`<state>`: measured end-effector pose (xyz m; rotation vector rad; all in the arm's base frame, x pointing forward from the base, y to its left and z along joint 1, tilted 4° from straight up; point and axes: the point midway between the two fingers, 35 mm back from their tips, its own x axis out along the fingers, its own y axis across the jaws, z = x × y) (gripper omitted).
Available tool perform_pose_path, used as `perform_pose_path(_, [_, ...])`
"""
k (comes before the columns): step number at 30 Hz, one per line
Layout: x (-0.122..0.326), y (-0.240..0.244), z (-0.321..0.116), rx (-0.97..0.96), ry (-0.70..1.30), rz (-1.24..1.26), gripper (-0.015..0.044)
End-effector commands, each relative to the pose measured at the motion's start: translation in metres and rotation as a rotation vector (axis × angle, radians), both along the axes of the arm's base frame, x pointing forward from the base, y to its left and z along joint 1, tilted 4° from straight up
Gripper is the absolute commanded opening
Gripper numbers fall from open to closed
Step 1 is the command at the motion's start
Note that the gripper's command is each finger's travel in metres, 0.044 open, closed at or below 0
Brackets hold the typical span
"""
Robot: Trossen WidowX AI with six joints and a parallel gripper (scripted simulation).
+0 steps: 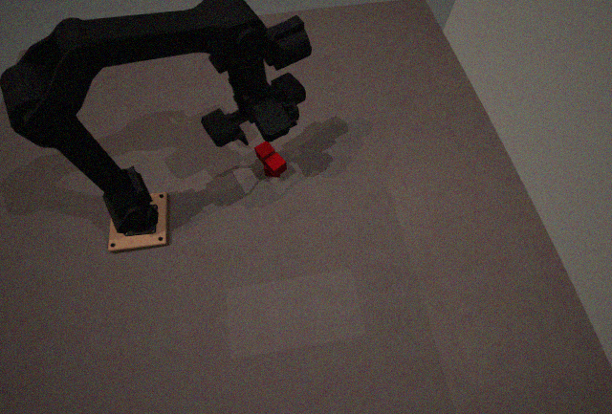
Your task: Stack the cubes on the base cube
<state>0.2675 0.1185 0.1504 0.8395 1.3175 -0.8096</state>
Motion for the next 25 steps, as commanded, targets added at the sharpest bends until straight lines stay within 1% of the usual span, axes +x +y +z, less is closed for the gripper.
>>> perform_pose_path(1, [0.0,0.001,0.006,0.002,-0.004,-0.001,0.04])
perform_pose_path(5, [0.0,0.001,0.007,0.002,-0.004,-0.001,0.04])
perform_pose_path(7, [-0.003,0.01,0.004,0.002,-0.001,0.001,0.04])
perform_pose_path(12, [-0.031,0.077,0.002,0.008,0.003,0.001,0.04])
perform_pose_path(14, [-0.042,0.095,0.002,0.01,0.003,0.001,0.04])
perform_pose_path(25, [-0.043,0.097,0.002,0.01,0.003,0.001,0.04])
